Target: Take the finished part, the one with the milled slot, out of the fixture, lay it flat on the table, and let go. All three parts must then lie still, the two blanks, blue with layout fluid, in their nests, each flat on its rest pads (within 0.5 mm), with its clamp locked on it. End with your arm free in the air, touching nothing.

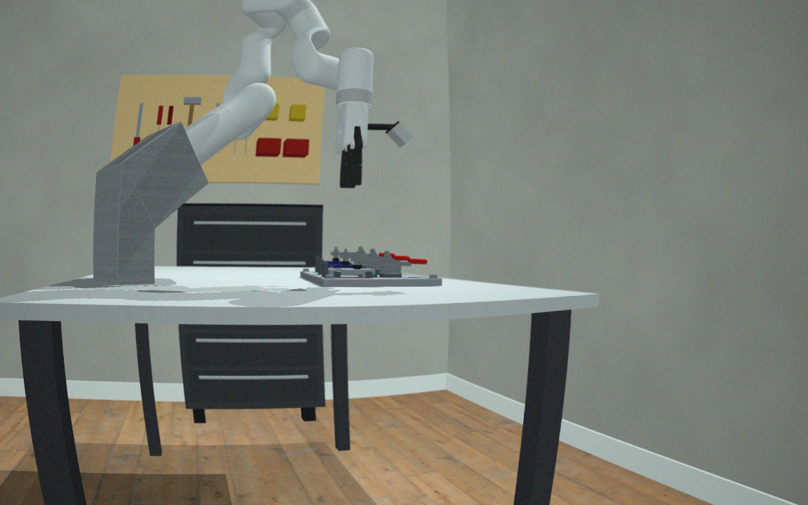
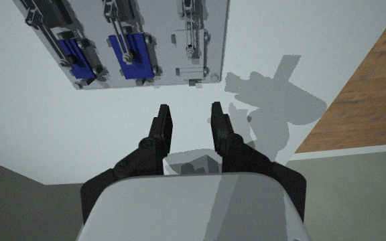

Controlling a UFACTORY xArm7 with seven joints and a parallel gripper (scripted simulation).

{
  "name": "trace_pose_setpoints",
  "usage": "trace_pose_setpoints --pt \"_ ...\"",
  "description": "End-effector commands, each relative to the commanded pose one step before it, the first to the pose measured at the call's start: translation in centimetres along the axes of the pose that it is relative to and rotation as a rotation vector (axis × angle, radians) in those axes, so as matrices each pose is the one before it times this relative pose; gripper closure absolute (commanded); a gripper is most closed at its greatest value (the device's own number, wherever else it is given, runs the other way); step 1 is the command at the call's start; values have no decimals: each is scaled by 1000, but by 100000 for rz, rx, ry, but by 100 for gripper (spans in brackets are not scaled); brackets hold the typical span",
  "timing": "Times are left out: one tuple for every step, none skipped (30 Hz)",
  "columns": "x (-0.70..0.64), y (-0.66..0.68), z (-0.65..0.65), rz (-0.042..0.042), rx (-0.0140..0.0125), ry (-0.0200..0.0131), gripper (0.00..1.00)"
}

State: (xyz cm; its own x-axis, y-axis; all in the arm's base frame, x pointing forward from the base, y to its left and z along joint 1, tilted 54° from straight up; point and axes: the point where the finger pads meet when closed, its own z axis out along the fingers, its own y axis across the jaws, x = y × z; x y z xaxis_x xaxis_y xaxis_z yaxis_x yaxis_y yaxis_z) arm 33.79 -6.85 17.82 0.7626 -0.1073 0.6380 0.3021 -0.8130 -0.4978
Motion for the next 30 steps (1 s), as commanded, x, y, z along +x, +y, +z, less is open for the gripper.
trace_pose_setpoints --pt "98 90 -92 12 -203 253 53" --pt "0 0 0 0 0 0 53" --pt "0 0 0 0 0 0 53" --pt "0 0 0 0 0 0 53" --pt "0 0 0 0 0 0 53" --pt "0 0 0 0 0 0 53" --pt "0 0 0 0 0 0 53" --pt "0 0 5 0 0 0 53" --pt "0 0 32 0 1 1 53" --pt "1 0 79 0 2 2 53" --pt "0 0 140 0 1 1 53" --pt "-2 0 209 1 -4 -4 53" --pt "2 0 272 -1 4 4 53" --pt "0 0 334 0 0 0 53" --pt "0 0 0 0 0 0 53" --pt "0 0 0 0 0 0 53" --pt "-1 0 385 0 -2 -1 53" --pt "0 0 424 0 -1 -1 53" --pt "0 0 450 0 0 0 53" --pt "0 0 462 0 0 0 53" --pt "0 0 462 0 0 0 53" --pt "0 0 451 0 0 0 53" --pt "0 0 428 0 0 0 53" --pt "1 0 396 0 2 3 53" --pt "1 0 356 0 2 3 53" --pt "0 0 311 0 -1 -1 53" --pt "0 0 260 0 -1 -1 53" --pt "1 0 206 0 1 1 53" --pt "0 0 152 0 1 1 53" --pt "-1 0 102 0 -2 -3 53"
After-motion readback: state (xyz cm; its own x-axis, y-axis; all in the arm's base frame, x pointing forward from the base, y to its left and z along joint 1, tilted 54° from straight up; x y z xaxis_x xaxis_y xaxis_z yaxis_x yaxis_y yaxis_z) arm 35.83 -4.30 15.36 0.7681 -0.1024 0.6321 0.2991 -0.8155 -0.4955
